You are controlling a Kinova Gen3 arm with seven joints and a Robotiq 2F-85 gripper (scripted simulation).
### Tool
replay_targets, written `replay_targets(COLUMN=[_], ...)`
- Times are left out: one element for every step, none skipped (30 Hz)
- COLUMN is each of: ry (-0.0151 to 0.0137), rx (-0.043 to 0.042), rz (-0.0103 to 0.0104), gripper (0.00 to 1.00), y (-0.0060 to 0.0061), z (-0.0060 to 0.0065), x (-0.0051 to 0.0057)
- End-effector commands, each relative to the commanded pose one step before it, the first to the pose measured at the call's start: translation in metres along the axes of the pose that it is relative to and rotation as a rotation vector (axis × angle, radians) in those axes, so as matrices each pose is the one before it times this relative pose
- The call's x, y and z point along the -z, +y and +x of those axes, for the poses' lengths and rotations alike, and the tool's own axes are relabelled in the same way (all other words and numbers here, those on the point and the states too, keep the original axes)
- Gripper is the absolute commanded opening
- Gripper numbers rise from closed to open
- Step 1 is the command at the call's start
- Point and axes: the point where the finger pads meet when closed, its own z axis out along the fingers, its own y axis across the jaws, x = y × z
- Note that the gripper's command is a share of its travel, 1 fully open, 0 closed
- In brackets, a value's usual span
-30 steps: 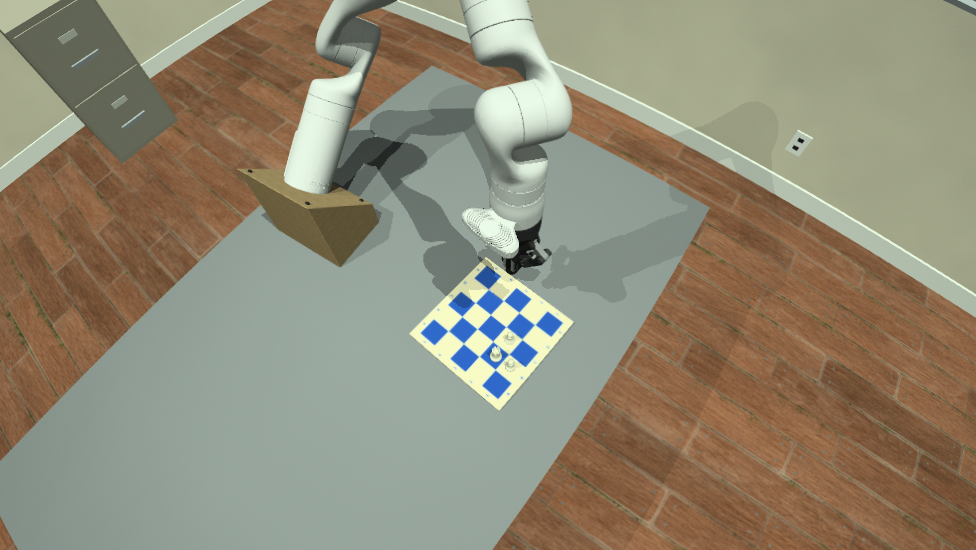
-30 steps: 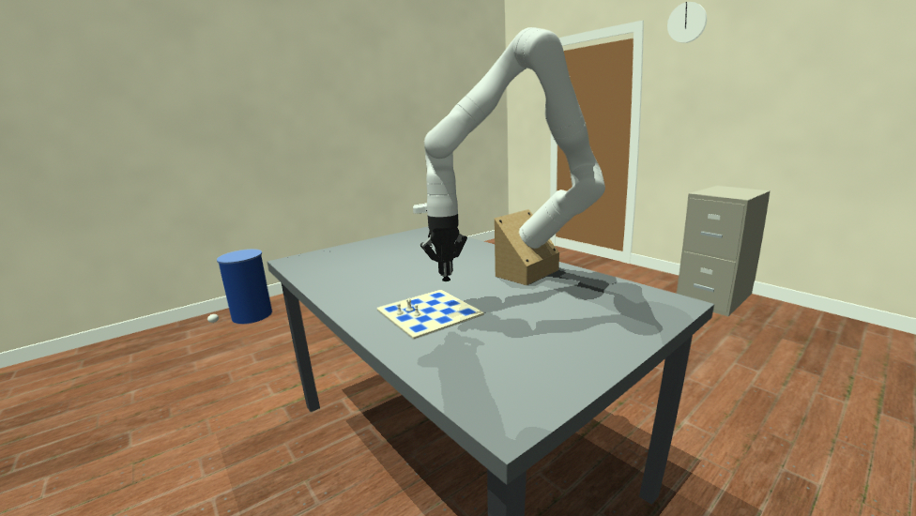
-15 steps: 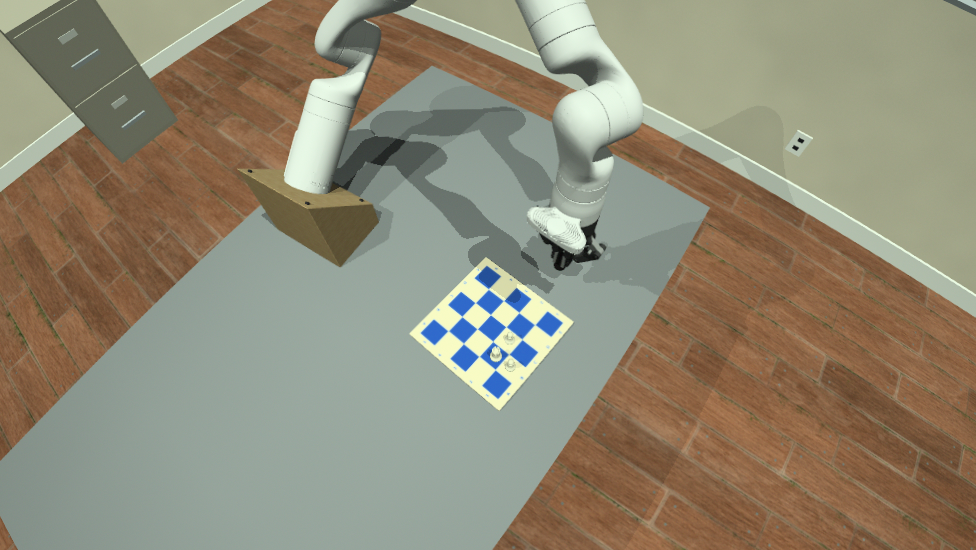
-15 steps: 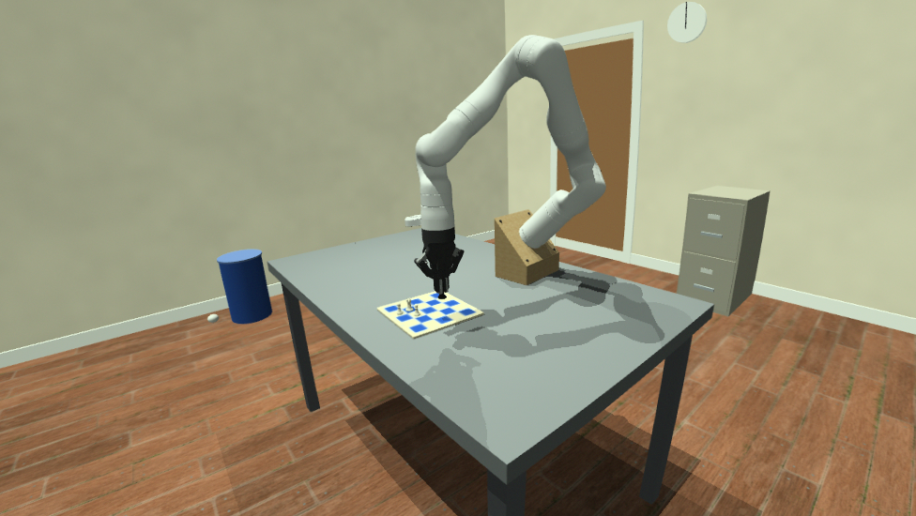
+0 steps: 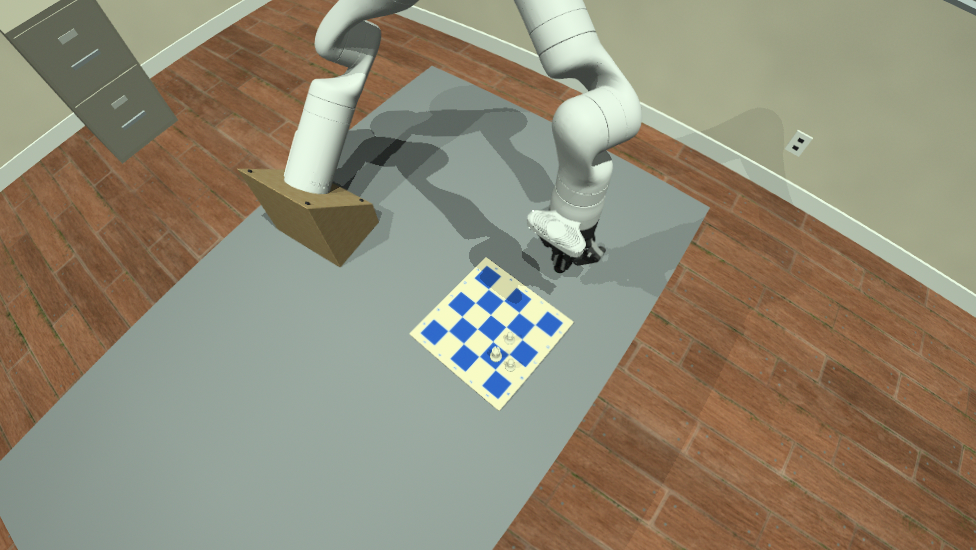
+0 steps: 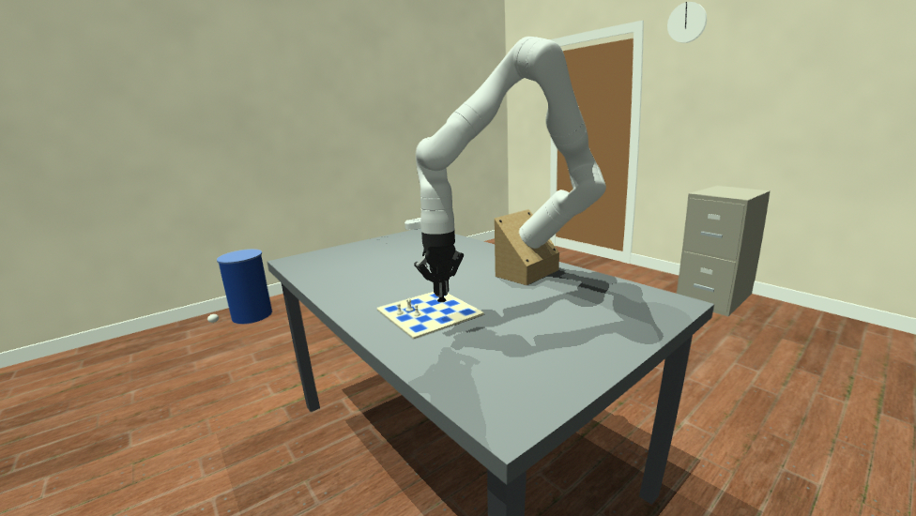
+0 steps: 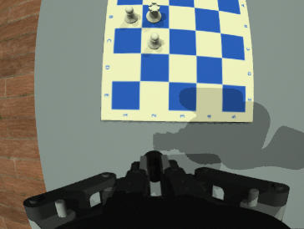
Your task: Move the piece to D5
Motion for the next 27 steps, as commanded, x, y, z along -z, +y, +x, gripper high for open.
replay_targets(ry=[-0.00109, 0.00000, 0.00000, 0.00000, 0.00000, 0.00000, 0.00000, 0.00000, 0.00000, 0.00000, 0.00000, 0.00000, 0.00000, 0.00000, 0.00000, 0.00000, 0.00000, 0.00000, 0.00000, 0.00000, 0.00000, 0.00000, 0.00000, 0.00000, 0.00000, 0.00000, 0.00000], rx=[-0.00029, 0.00000, 0.00000, 0.00000, 0.00000, 0.00000, 0.00000, 0.00000, 0.00000, 0.00000, 0.00000, 0.00000, 0.00000, 0.00000, 0.00000, 0.00000, 0.00000, 0.00000, 0.00000, 0.00000, 0.00000, 0.00000, 0.00000, 0.00000, 0.00000, 0.00000, 0.00000], rz=[-0.00340, 0.00000, 0.00000, 0.00000, 0.00000, 0.00000, 0.00000, 0.00000, 0.00000, 0.00000, 0.00000, 0.00000, 0.00000, 0.00000, 0.00000, 0.00000, 0.00000, 0.00000, 0.00000, 0.00000, 0.00000, 0.00000, 0.00000, 0.00000, 0.00000, 0.00000, 0.00000], gripper=[0.00, 0.00, 0.00, 0.00, 0.00, 0.00, 0.00, 0.00, 0.00, 0.00, 0.00, 0.00, 0.00, 0.00, 0.00, 0.00, 0.00, 0.00, 0.00, 0.00, 0.00, 0.00, 0.00, 0.00, 0.00, 0.00, 0.00], y=[0.00091, -0.00001, -0.00001, -0.00001, -0.00001, -0.00001, -0.00001, -0.00001, -0.00001, -0.00001, -0.00001, -0.00001, -0.00001, 0.00000, 0.00000, -0.00001, -0.00001, -0.00001, -0.00001, -0.00001, 0.00000, -0.00001, -0.00001, 0.00000, 0.00000, 0.00000, 0.00000], z=[-0.00016, 0.00000, 0.00000, 0.00000, 0.00000, 0.00000, 0.00000, 0.00000, 0.00000, 0.00000, 0.00000, 0.00000, 0.00000, 0.00000, 0.00000, 0.00000, 0.00000, 0.00000, 0.00000, 0.00000, 0.00000, 0.00000, 0.00000, 0.00000, 0.00000, 0.00000, 0.00000], x=[-0.00750, -0.00359, -0.00392, -0.00422, -0.00447, -0.00468, -0.00483, -0.00493, -0.00497, -0.00496, -0.00488, -0.00474, -0.00454, 0.00000, 0.00000, -0.00428, -0.00397, -0.00361, -0.00322, -0.00279, -0.00234, -0.00190, -0.00146, -0.00104, -0.00067, -0.00037, -0.00014])
